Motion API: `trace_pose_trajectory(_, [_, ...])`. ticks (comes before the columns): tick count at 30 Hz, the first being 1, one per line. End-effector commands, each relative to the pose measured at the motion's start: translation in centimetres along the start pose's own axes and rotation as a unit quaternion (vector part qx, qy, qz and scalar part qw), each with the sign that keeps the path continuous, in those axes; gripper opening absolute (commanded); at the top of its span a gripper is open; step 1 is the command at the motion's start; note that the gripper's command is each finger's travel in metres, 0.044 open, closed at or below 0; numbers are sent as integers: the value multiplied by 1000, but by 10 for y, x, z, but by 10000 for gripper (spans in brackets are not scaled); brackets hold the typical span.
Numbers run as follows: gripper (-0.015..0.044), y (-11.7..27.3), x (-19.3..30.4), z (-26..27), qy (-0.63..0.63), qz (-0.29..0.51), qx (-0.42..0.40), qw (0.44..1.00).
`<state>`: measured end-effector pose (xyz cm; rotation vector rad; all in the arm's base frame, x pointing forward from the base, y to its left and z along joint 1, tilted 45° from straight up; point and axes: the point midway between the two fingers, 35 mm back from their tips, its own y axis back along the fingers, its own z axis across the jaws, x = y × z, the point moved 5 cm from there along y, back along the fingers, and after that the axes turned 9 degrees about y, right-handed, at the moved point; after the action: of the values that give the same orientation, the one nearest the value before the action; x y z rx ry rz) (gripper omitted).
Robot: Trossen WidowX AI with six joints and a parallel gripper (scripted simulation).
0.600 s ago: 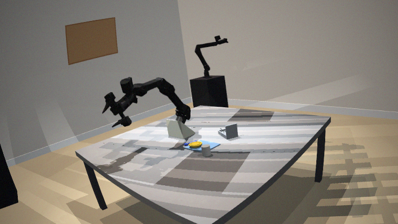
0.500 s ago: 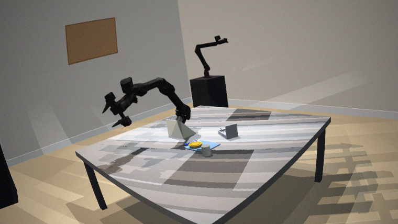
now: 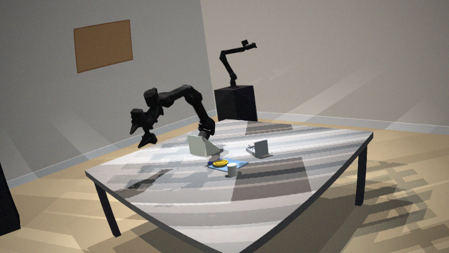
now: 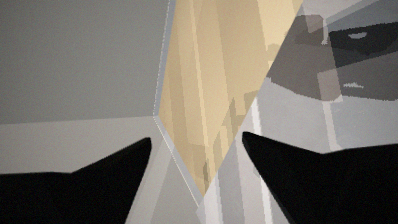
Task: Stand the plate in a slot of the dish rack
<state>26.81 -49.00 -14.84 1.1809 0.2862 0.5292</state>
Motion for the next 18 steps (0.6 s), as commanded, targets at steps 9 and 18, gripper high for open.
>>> trace_pose_trajectory(9, [400,18,44,-22,189,57,53,979])
trace_pose_trajectory(18, [400,35,74,-41,326,107,82,936])
